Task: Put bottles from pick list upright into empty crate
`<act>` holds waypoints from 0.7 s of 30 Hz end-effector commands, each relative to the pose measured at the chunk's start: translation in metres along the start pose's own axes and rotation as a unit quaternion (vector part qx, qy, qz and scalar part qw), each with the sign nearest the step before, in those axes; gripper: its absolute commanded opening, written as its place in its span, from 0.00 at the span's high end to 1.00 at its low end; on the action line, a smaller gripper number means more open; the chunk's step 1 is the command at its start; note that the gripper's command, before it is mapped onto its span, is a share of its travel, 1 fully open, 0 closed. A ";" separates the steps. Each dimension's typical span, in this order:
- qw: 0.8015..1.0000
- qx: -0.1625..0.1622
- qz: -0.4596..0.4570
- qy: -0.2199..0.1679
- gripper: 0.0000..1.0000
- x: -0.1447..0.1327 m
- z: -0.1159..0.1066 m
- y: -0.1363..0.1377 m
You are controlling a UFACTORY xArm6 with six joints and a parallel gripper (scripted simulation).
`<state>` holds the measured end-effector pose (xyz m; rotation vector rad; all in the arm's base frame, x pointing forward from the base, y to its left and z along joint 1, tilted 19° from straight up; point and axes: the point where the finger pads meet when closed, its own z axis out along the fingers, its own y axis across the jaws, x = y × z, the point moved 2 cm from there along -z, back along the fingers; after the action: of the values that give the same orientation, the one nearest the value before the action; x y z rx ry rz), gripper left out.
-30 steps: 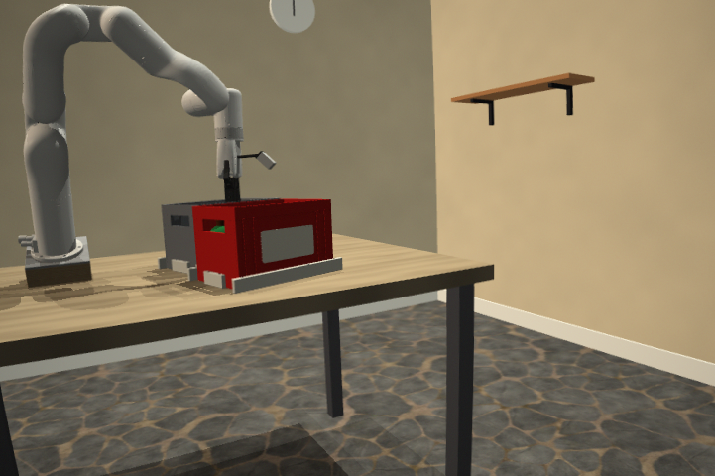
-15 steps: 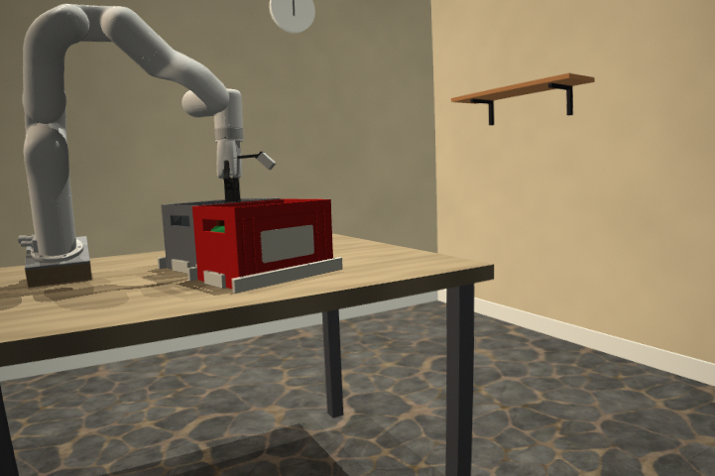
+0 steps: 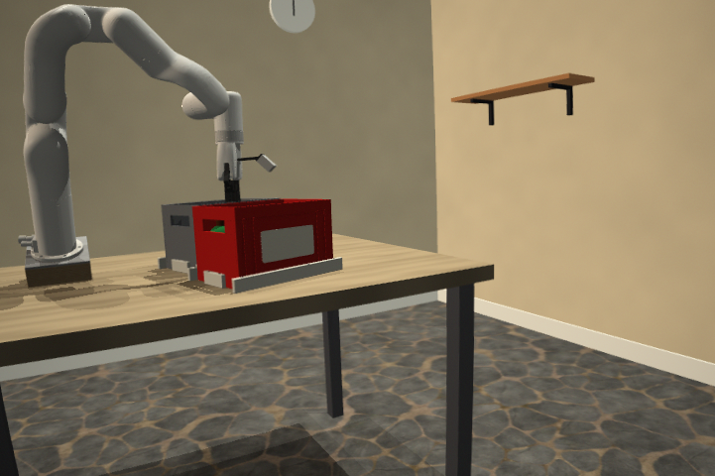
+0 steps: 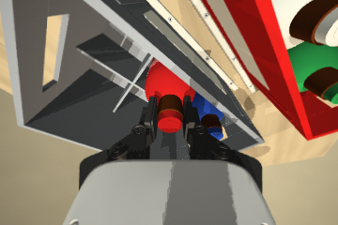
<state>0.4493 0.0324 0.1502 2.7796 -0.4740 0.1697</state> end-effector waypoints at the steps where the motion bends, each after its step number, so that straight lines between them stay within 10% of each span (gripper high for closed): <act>1: 1.000 0.001 0.000 0.002 1.00 0.001 0.001 0.000; 21: 1.000 0.001 0.000 0.002 1.00 0.001 0.010 0.000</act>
<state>0.4499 0.0294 0.1414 2.7795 -0.4740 0.1696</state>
